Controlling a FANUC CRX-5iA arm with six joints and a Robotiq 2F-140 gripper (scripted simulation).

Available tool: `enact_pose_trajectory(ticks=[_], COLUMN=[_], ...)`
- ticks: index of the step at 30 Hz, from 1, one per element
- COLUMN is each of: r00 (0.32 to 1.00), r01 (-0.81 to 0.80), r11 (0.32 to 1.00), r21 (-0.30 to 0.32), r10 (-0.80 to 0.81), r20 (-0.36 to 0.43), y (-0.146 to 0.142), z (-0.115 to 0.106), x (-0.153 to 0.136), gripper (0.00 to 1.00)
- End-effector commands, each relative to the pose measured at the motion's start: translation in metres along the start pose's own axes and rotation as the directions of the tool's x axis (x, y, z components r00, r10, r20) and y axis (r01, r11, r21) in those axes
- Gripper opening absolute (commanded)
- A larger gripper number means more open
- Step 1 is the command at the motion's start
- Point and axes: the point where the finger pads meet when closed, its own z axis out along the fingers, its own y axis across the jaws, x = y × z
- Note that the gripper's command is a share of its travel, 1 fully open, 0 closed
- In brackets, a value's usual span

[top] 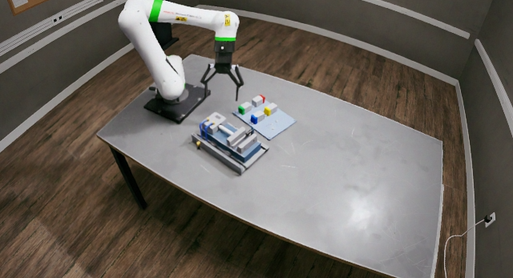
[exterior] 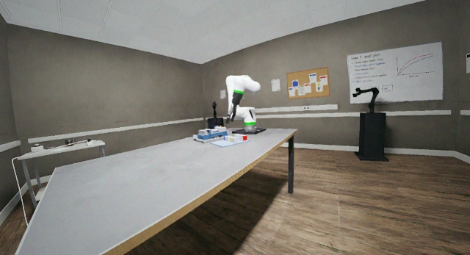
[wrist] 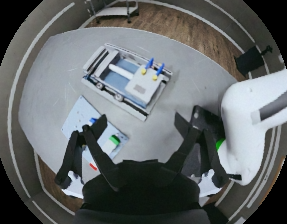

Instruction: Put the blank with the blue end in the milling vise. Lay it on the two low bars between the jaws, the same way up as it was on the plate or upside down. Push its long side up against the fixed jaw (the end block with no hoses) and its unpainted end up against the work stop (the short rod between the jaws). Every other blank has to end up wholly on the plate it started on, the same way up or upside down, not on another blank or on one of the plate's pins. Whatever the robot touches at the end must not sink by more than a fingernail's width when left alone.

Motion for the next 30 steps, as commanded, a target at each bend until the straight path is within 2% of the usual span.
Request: enact_pose_trajectory(ticks=[1,17,18,30], r00=[1.000,1.000,1.000,1.000], r01=[0.000,0.000,0.000,0.000], r11=[1.000,1.000,1.000,1.000], r21=[0.001,0.001,0.001,0.001], r10=[0.000,0.000,0.000,0.000], r20=[0.000,0.000,0.000,0.000], y=[-0.0005,-0.0005,-0.0005,-0.0005], z=[-0.0005,-0.0005,-0.0005,-0.0005], x=[0.0002,0.0002,0.0002,0.0002], gripper=[1.00,1.00,0.33,0.33])
